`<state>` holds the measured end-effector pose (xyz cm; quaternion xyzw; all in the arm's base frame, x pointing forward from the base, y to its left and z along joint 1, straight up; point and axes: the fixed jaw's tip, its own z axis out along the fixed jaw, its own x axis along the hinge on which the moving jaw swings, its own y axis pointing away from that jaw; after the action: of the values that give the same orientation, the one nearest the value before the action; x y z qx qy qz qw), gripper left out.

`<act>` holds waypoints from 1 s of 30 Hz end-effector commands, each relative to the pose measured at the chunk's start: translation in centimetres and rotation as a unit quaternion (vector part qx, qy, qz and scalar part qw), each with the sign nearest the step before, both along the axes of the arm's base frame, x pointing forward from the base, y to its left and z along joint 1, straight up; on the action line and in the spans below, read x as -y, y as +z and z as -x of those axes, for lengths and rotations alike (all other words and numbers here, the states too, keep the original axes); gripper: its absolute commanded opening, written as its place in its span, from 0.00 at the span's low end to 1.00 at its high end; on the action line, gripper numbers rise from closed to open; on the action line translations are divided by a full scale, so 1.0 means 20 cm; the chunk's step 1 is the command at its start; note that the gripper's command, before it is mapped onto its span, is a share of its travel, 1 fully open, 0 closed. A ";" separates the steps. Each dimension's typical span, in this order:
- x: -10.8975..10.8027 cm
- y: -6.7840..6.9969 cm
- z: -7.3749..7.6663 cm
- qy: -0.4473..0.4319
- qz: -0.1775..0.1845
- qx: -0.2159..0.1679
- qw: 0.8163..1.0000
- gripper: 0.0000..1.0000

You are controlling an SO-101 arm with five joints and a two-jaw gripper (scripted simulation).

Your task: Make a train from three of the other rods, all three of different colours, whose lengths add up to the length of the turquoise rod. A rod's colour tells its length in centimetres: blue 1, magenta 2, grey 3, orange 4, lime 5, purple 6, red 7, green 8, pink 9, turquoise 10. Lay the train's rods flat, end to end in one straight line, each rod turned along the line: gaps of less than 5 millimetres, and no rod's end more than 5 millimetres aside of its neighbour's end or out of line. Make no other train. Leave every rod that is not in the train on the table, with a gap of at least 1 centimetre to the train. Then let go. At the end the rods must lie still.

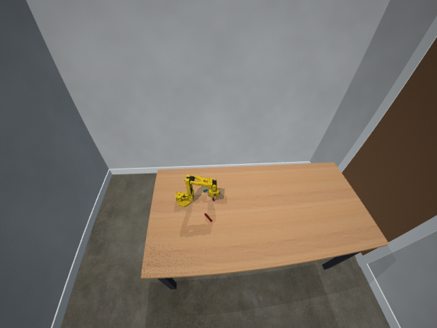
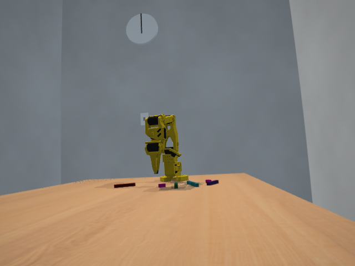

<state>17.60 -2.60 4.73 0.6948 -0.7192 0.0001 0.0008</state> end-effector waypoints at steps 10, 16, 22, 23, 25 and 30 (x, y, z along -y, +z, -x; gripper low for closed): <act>0.05 0.02 0.11 0.181 0.015 0.041 0.982 0.00; 0.05 0.01 0.14 0.216 0.017 0.040 0.975 0.00; 0.05 0.00 0.16 0.243 0.019 0.039 0.969 0.00; 0.05 0.00 0.16 0.244 0.019 0.039 0.969 0.00; 0.05 -0.01 0.16 0.247 0.019 0.039 0.968 0.00; 0.05 -0.01 0.16 0.247 0.019 0.039 0.968 0.00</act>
<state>13.55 -3.40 3.84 0.8502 -0.5264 0.0091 -0.0026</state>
